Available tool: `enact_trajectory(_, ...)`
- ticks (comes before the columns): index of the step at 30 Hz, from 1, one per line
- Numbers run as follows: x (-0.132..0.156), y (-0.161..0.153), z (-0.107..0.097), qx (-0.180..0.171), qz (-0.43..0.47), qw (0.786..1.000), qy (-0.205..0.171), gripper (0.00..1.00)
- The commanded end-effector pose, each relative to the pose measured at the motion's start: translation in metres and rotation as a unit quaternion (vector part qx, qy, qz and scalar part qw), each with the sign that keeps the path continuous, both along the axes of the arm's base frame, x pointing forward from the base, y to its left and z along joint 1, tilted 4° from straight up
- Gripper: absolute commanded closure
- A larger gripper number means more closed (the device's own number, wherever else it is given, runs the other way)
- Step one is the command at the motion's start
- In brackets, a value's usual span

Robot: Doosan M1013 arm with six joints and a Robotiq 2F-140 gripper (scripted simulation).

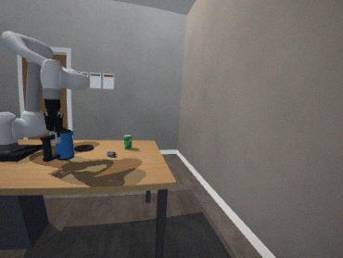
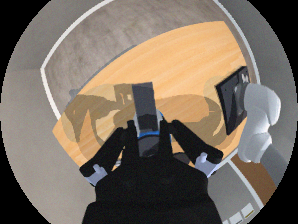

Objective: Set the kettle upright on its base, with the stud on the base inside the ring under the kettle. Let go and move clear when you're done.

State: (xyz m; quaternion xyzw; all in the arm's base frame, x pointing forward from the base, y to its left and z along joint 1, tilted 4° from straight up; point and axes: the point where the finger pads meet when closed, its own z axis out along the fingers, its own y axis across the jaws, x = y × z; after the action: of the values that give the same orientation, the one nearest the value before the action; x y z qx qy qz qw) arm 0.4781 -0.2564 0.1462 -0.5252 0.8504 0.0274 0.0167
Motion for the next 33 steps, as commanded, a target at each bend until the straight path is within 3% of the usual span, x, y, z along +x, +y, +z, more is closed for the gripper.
enact_trajectory(1,0.0,0.001,0.001,0.0,0.0,1.0,-0.001,0.9)
enact_trajectory(33,0.003,0.037,0.003,0.0,0.0,1.0,-0.001,0.9)
